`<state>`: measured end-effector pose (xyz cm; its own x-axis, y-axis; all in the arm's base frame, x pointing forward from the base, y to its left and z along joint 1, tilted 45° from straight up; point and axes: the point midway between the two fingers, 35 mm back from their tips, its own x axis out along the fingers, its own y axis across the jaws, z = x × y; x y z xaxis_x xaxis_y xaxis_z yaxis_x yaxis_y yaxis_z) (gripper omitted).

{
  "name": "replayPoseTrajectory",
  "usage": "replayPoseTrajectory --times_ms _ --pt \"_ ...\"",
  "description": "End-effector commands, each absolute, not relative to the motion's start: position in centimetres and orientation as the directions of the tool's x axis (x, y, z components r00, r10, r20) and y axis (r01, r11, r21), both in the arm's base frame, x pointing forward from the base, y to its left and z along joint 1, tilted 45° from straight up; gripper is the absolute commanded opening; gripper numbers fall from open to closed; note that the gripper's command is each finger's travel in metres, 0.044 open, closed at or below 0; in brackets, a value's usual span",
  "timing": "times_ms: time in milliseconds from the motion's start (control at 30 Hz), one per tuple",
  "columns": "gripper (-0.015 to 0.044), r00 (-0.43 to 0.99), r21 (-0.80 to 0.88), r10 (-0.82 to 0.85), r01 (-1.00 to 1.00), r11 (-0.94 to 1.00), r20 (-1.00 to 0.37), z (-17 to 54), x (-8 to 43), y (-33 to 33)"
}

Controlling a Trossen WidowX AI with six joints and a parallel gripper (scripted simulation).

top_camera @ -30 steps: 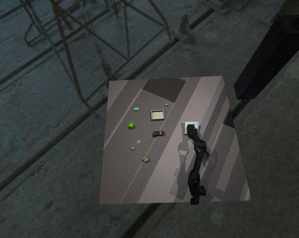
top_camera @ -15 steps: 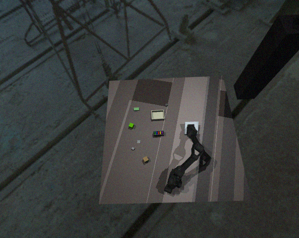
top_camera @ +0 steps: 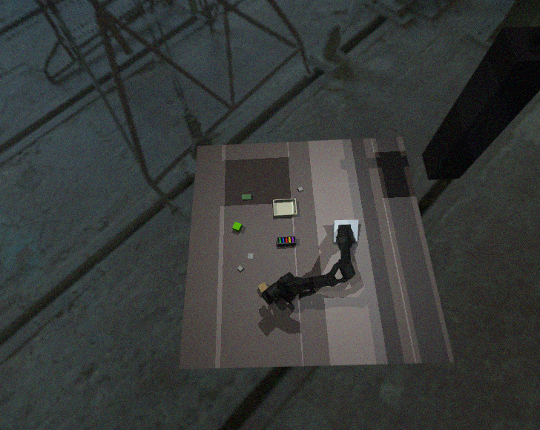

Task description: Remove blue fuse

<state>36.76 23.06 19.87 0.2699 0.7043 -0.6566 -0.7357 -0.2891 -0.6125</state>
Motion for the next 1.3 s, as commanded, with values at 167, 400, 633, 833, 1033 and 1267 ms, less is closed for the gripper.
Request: replayPoseTrajectory --times_ms 167,400,633,833,1033,1267 --pt "0.0061 0.142 -0.335 0.626 -0.921 -0.201 -0.767 10.8 37.9 10.6" --pt "0.0061 0.041 -0.098 0.678 -0.994 -0.046 -0.734 5.5 34.3 1.2" --pt "0.0061 0.031 -0.054 0.701 -0.999 -0.010 -0.713 4.6 32.9 -0.5" --pt "0.0061 0.031 -0.054 0.701 -0.999 -0.010 -0.713 4.4 32.9 -0.2" --pt "0.0061 0.031 -0.054 0.701 -0.998 -0.010 -0.713 4.0 32.9 0.2" --pt "0.0061 0.031 -0.054 0.701 -0.998 -0.010 -0.713 3.5 32.9 0.6"
